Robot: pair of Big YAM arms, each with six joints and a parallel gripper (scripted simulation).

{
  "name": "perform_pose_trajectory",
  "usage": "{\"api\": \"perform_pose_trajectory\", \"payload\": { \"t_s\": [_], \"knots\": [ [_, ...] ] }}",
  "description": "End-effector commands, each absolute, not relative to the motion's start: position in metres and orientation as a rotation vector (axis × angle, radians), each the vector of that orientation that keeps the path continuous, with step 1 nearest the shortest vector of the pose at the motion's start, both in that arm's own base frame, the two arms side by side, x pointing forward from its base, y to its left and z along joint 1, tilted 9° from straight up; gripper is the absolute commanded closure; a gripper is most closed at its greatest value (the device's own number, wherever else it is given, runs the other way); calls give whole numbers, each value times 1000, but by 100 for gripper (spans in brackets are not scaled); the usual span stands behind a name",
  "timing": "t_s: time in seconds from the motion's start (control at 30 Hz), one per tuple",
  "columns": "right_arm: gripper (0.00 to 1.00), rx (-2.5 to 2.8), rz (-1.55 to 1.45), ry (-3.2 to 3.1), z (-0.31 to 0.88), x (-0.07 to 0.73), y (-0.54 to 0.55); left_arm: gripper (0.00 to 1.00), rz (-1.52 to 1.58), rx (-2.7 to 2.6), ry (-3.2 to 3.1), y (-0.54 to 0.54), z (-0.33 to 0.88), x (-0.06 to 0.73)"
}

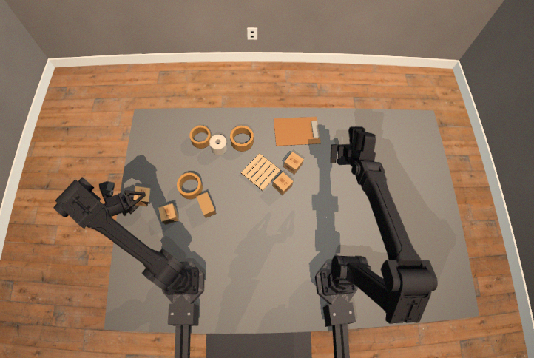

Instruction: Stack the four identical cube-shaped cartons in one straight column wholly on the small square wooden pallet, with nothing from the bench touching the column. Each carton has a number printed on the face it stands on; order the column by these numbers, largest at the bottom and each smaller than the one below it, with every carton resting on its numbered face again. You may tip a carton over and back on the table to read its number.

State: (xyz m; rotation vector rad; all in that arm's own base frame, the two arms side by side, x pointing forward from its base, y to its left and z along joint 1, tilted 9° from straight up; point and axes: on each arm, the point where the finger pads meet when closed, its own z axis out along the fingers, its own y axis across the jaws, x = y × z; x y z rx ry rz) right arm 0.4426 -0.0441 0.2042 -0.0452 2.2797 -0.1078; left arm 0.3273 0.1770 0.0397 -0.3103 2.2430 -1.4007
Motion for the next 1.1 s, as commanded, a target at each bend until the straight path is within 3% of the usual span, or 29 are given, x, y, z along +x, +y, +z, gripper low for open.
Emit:
{"api": "perform_pose_trajectory", "payload": {
  "t_s": [0.0, 0.3, 0.57, 0.63, 1.07],
  "knots": [
    [0, -38, -137, 2188, 254, 462, -54, 46, -1402, -242, 2230, 183, 42, 332],
    [0, -52, -125, 2221, 235, 457, -48, 46, -1281, -183, 2374, 165, 49, 346],
    [0, -52, -125, 2221, 235, 457, -48, 46, -702, -98, 2667, 160, 39, 367],
    [0, -52, -125, 2221, 235, 457, -48, 46, -702, -98, 2667, 160, 39, 367],
    [0, -52, -125, 2221, 235, 457, -48, 46, 68, -533, 2505, 172, 40, 347]
  ]
}}
